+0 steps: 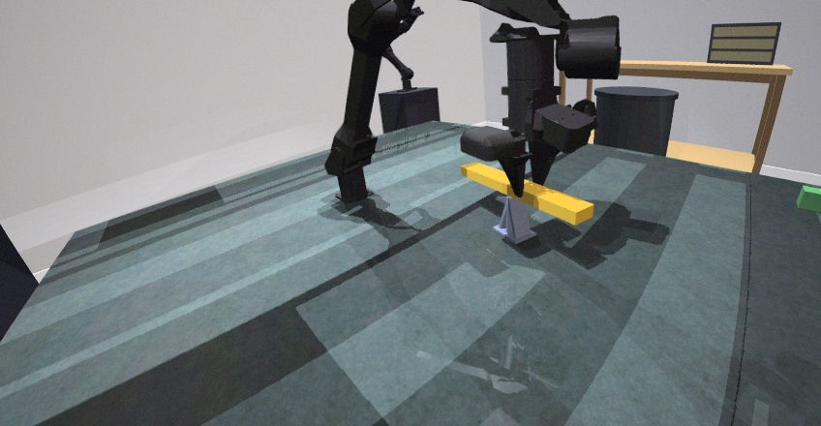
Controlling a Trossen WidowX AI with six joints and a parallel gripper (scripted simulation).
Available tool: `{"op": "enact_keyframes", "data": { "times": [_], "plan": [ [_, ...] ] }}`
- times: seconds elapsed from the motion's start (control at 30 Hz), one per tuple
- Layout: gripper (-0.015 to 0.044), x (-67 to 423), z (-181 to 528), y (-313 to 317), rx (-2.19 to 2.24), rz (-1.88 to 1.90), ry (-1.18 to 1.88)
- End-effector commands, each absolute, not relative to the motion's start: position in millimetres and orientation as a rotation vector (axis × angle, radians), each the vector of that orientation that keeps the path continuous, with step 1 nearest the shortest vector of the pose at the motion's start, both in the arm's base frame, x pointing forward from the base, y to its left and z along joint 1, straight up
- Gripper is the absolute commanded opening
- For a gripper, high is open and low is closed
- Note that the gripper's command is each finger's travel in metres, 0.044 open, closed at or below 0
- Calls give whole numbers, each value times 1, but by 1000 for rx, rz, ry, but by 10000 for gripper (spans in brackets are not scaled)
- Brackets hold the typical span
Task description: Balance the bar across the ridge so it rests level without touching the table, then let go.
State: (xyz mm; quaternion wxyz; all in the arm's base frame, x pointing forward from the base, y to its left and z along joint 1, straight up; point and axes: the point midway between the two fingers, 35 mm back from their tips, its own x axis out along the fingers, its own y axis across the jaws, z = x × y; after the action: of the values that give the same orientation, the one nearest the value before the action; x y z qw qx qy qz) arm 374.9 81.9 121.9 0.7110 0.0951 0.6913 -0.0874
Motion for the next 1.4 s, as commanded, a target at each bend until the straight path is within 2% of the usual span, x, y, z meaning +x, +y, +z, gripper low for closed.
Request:
{"op": "enact_keyframes", "data": {
  "times": [0.0,1.37],
  "plan": [
    [0,375,122,82,209,-192,1532],
    [0,375,118,82,209,-192,1532]
  ]
}}
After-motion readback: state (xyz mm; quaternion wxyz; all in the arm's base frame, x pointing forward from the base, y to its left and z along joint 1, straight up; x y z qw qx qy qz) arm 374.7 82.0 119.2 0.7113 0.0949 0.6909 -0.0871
